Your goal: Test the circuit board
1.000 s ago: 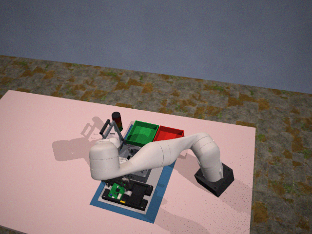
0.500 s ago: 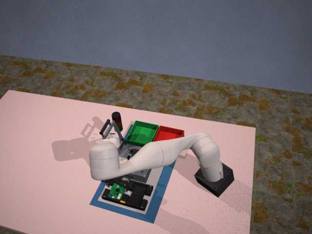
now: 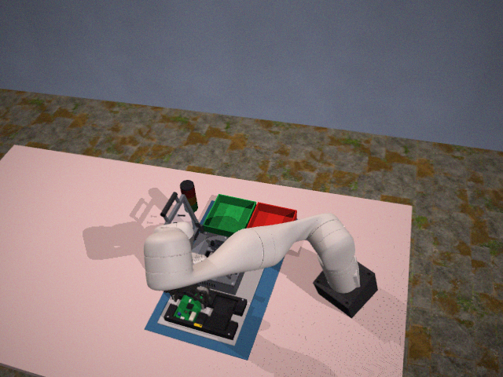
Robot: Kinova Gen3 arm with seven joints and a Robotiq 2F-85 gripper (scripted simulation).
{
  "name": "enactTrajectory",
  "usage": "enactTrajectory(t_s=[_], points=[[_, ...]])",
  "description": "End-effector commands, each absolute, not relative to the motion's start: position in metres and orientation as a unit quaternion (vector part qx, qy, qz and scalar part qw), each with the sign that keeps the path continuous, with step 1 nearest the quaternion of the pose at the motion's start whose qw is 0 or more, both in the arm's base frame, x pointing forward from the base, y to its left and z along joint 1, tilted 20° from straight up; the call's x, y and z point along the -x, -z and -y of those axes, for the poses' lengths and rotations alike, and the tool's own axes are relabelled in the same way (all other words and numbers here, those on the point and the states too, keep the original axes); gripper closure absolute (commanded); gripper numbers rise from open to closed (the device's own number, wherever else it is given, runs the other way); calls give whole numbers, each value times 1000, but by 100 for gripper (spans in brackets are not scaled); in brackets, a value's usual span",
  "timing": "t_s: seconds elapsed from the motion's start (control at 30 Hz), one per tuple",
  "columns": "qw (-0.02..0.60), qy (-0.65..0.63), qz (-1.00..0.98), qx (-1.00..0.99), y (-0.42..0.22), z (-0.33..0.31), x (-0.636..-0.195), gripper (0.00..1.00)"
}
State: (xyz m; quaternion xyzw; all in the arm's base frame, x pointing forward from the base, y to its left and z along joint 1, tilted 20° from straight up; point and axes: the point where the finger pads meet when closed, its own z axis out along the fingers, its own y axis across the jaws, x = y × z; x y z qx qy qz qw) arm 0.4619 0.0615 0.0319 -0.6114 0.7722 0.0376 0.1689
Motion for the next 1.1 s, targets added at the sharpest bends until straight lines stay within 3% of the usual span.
enactTrajectory(t_s=[0.0, 1.07], points=[[169, -36, -773, 611, -32, -59, -461, 0], [170, -35, -772, 611, -27, -61, -464, 0]])
